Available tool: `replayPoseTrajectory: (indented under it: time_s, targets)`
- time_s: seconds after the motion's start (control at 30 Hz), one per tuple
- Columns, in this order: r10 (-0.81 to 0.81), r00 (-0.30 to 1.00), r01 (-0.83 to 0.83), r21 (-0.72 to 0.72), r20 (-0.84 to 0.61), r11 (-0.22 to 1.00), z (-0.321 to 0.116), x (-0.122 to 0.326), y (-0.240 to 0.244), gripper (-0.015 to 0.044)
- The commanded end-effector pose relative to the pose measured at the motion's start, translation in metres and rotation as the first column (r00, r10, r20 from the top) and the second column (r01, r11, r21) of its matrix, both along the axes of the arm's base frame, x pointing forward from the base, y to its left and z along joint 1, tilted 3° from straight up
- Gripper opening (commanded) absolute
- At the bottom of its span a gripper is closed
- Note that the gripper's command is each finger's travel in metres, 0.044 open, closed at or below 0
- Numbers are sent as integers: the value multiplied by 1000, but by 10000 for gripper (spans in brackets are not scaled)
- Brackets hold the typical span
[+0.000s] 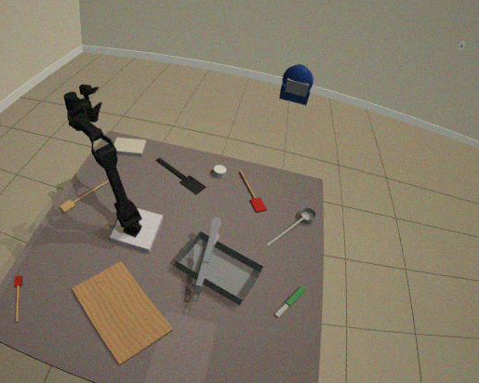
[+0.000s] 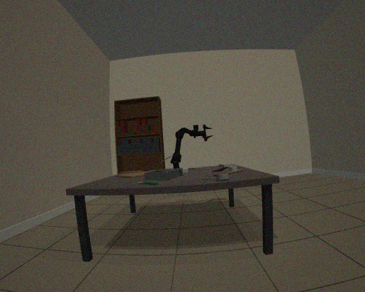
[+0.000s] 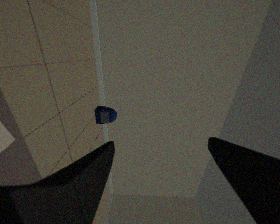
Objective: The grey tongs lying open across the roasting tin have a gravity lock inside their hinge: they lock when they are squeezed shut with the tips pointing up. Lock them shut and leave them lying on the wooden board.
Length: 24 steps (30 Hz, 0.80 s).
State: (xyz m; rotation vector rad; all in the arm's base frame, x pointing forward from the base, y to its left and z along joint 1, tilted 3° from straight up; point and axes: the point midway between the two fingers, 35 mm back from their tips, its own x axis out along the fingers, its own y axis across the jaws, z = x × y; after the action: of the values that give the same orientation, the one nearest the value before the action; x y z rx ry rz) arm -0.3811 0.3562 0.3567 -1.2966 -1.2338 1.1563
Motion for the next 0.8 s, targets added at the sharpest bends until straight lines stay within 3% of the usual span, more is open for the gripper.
replayPoseTrajectory:
  time_s: [0.0,0.27,0.73,0.77]
  targets:
    - [0,1000,0,0,0,1000,0,0,0,426]
    - [-76,996,75,-16,-48,997,-4,40,38,216]
    - [-389,863,364,-138,-321,921,-30,232,142,-150]
    - [-408,846,381,-148,-342,913,-32,245,145,-150]
